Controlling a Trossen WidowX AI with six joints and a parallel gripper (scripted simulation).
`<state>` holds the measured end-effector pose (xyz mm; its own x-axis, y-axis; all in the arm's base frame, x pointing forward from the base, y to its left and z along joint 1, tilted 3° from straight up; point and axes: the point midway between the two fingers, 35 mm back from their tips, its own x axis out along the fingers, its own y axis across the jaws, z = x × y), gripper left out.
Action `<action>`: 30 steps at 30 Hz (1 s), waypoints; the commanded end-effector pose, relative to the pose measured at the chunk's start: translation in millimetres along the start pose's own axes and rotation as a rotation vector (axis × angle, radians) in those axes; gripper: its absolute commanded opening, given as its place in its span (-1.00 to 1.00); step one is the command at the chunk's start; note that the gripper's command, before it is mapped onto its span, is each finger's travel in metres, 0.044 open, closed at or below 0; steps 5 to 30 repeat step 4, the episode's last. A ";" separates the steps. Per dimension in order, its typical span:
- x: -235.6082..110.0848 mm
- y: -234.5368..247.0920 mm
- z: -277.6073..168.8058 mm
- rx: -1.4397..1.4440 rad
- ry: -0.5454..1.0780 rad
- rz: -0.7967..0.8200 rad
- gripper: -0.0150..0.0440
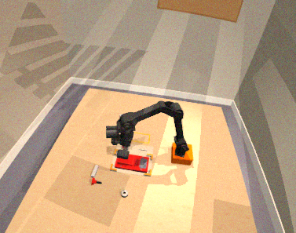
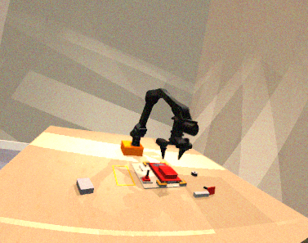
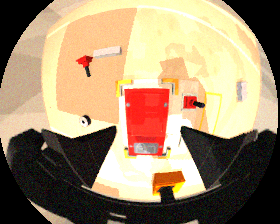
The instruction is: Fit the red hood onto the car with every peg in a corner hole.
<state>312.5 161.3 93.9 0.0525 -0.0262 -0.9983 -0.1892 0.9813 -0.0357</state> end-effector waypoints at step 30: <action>0.0 0.7 -0.4 0.004 0.003 0.004 1.00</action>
